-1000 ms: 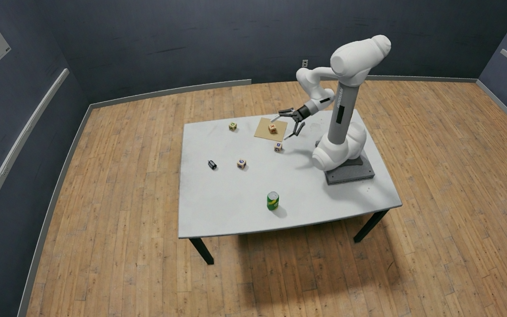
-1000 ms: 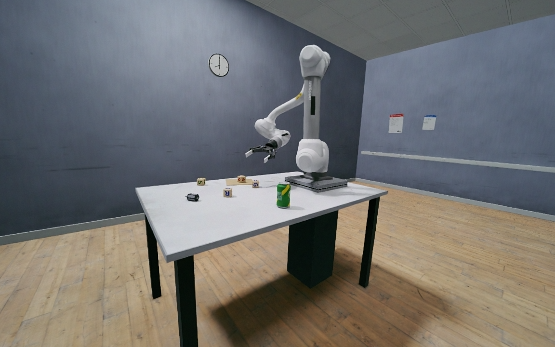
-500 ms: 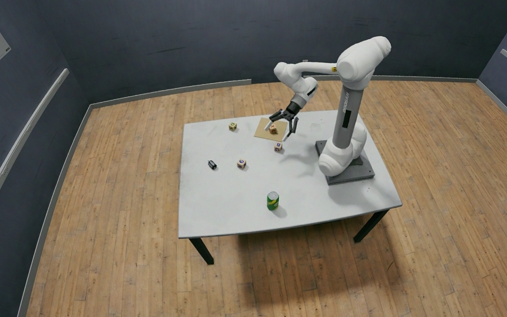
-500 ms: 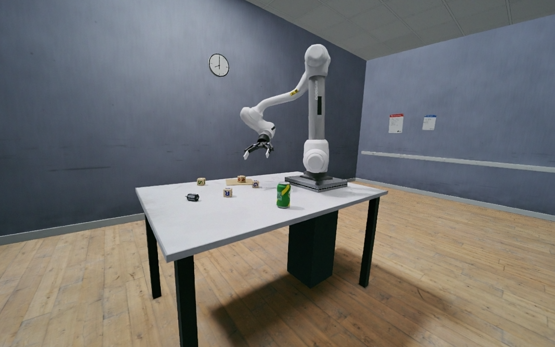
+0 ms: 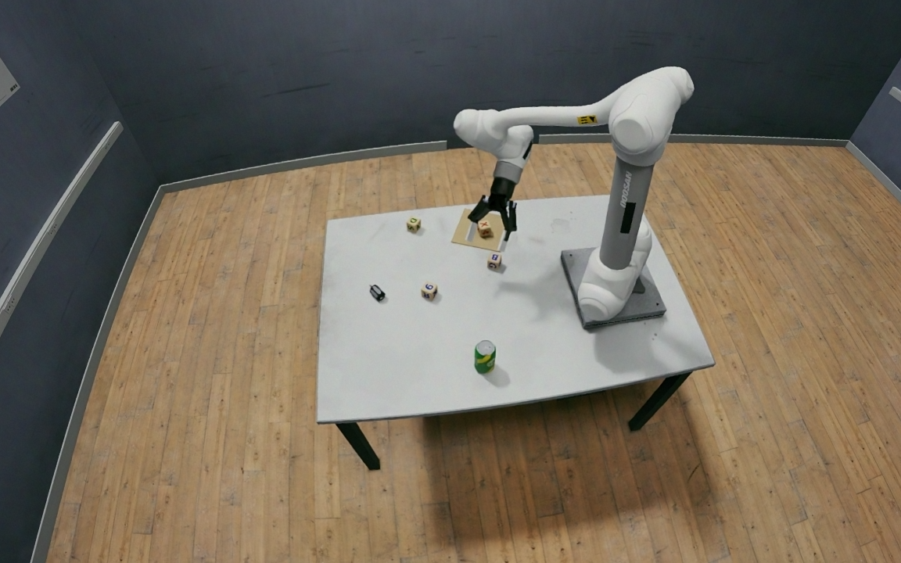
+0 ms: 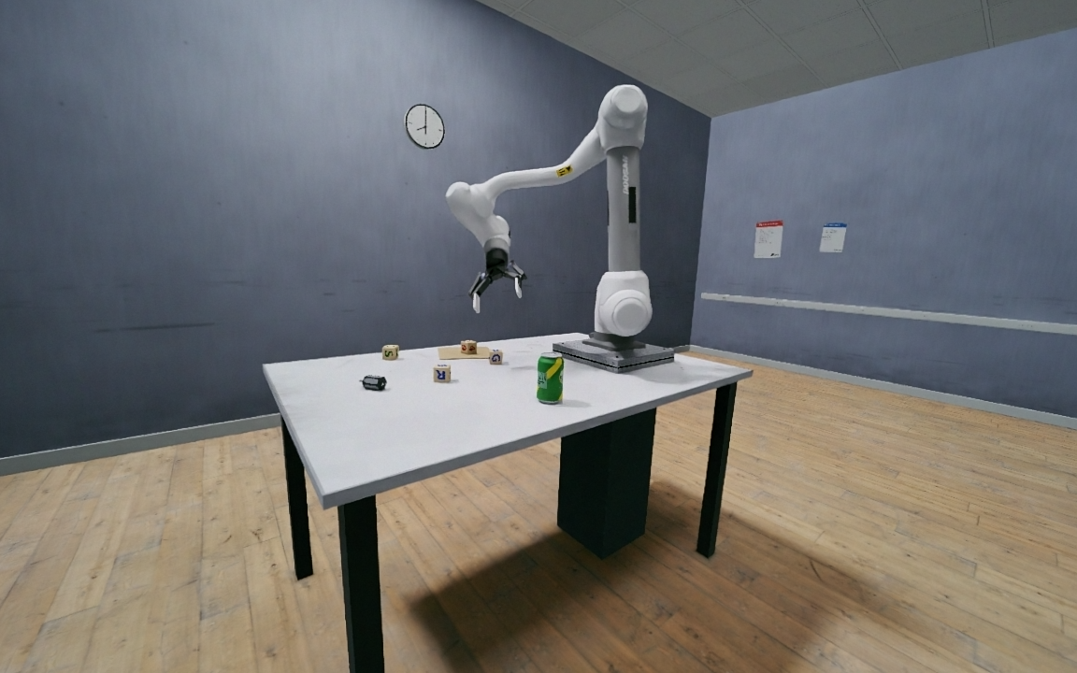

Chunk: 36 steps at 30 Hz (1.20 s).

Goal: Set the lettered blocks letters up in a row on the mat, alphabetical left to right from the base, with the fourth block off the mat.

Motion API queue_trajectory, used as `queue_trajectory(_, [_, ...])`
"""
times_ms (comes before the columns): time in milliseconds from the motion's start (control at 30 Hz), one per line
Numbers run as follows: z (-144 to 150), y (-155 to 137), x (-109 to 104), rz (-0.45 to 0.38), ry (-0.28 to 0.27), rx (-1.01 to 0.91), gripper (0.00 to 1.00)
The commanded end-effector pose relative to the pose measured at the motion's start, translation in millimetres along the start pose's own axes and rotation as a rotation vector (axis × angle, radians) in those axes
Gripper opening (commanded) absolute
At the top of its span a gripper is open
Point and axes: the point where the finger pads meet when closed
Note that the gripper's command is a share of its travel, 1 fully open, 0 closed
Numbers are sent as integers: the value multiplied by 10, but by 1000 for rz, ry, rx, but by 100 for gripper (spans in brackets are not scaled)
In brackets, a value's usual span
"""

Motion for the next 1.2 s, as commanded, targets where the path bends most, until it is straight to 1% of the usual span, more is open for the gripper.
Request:
queue_trajectory(0, [-36,86,33,-98,16,52,100])
queue_trajectory(33, [-49,115,44,-135,12,73,100])
queue_trajectory(133, [-69,183,61,-211,-4,116,100])
queue_trajectory(200, [-72,197,63,-225,-8,124,100])
queue_trajectory(233, [-82,257,70,-278,-30,156,100])
queue_trajectory(300, [-83,265,70,-285,-33,160,100])
queue_trajectory(333, [-90,338,72,-338,-64,193,100])
queue_trajectory(400, [-90,344,72,-341,-66,195,100])
queue_trajectory(433, [-94,430,70,-392,-106,228,100])
queue_trajectory(500, [-94,430,70,-392,-106,228,100])
queue_trajectory(533, [-97,528,64,-437,-152,261,100])
queue_trajectory(600, [-97,535,63,-439,-155,263,100])
queue_trajectory(633, [-100,643,54,-477,-207,294,100])
queue_trajectory(700, [-100,649,53,-478,-210,296,100])
queue_trajectory(733, [-104,776,41,-510,-269,327,100])
queue_trajectory(767, [-104,776,41,-510,-269,327,100])
queue_trajectory(800, [-109,874,31,-528,-314,349,100])
queue_trajectory(833, [-111,914,26,-533,-333,358,100])
queue_trajectory(867, [-111,914,26,-533,-333,358,100])
queue_trajectory(900, [-120,1043,13,-547,-390,383,100])
queue_trajectory(967, [-122,1064,10,-548,-399,387,100])
queue_trajectory(1000, [-139,1217,-6,-555,-464,413,100])
queue_trajectory(1067, [-139,1217,-6,-555,-464,413,100])
queue_trajectory(1100, [-162,1385,-24,-553,-533,440,100])
queue_trajectory(1167, [-163,1393,-25,-553,-536,441,100])
Point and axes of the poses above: the point where the finger pads meet when closed, its own x axis out along the fingers, its own z axis across the jaws, y = z × x, and after that the axes turned 13 degrees about x, right-handed
